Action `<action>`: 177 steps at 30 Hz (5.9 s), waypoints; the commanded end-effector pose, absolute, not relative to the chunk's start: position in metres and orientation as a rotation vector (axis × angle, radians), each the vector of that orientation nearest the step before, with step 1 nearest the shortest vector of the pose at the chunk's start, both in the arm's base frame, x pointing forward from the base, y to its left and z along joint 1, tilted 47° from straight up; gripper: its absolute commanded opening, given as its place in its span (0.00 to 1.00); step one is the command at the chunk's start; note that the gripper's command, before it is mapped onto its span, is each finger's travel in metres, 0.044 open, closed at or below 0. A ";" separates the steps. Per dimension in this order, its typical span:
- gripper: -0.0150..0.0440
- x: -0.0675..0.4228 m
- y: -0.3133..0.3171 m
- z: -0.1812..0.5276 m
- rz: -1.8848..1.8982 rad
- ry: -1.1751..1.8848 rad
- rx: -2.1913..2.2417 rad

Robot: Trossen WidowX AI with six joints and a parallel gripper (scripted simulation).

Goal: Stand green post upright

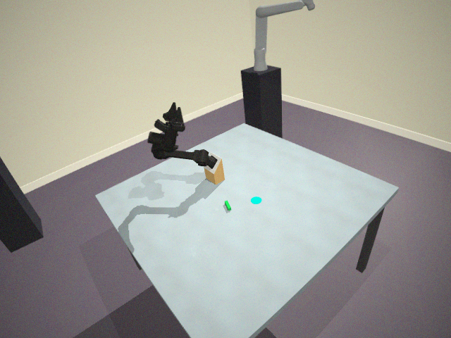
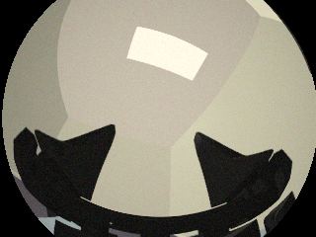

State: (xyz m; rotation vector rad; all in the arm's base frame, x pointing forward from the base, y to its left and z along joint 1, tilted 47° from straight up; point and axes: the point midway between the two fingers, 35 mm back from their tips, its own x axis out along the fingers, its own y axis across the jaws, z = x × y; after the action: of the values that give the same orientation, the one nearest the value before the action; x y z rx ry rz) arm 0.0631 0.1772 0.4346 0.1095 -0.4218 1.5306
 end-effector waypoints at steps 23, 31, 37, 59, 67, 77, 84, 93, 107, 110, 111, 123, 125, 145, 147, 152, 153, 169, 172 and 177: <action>0.65 0.302 0.158 0.264 0.444 0.581 0.427; 0.65 0.321 0.104 0.180 -0.008 0.864 0.303; 0.65 0.313 0.057 0.136 -0.325 1.037 0.127; 0.65 0.293 -0.050 0.082 -0.795 1.271 -0.389; 0.65 0.294 -0.111 0.030 -0.804 1.264 -0.399; 0.38 0.294 -0.111 0.030 -0.804 1.264 -0.399; 0.29 0.294 -0.109 0.031 -0.804 1.265 -0.398; 0.29 0.297 -0.088 0.047 -0.797 1.268 -0.391; 0.29 0.294 -0.056 0.076 -0.794 1.271 -0.388; 0.29 0.293 -0.049 0.083 -0.795 1.271 -0.389; 0.29 0.292 -0.047 0.085 -0.795 1.270 -0.389; 0.29 0.284 -0.025 0.110 -0.801 1.267 -0.395; 0.29 0.285 -0.025 0.110 -0.798 1.269 -0.399; 0.29 0.310 0.021 0.081 -0.395 1.494 -0.863; 0.29 0.312 0.026 0.077 -0.350 1.513 -0.911; 0.29 0.317 0.038 0.068 -0.236 1.555 -1.030; 0.29 0.318 0.041 0.066 -0.212 1.563 -1.053; 0.29 0.327 0.081 0.034 0.177 1.656 -1.427; 0.29 0.328 0.088 0.028 0.253 1.667 -1.494; 0.29 0.330 0.097 0.018 0.362 1.679 -1.590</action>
State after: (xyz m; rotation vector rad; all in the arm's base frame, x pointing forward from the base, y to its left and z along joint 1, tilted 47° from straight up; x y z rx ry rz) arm 0.3292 0.0901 0.0244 -1.5317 1.6712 0.2877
